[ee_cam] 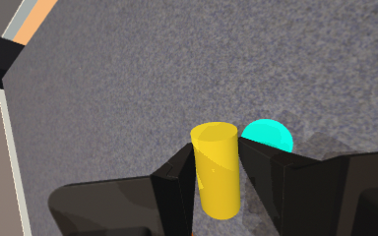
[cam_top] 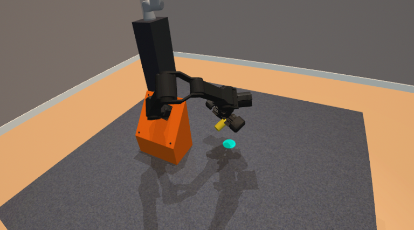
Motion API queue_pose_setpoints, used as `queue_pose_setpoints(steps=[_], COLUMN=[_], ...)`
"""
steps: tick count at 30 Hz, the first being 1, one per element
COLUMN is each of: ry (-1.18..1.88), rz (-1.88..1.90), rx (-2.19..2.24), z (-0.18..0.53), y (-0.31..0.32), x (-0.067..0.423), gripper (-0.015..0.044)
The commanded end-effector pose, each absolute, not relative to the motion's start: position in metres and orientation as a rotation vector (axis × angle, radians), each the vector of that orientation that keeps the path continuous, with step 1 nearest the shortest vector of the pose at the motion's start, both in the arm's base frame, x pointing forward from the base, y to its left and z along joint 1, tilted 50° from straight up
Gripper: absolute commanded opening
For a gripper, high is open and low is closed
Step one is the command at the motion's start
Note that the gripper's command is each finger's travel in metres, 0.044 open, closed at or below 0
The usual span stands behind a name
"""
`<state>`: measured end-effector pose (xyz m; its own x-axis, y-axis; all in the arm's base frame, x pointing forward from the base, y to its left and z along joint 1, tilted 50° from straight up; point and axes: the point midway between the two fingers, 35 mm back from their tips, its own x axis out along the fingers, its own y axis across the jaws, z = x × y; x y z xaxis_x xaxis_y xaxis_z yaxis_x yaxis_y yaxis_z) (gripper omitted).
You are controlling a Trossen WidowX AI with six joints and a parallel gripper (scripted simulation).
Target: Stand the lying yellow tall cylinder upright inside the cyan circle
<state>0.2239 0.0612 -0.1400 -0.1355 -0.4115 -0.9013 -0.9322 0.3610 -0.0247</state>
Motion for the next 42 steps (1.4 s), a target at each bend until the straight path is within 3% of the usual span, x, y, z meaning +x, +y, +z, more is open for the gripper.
queue_pose_setpoints(steps=[1, 42], ry=[1.705, 1.525], rz=[0.752, 0.964], rx=[-1.175, -0.970], z=[-0.1408, -0.1480], y=[0.0620, 0.0597], x=[0.2235, 0.2201], gripper=[0.0105, 0.0105])
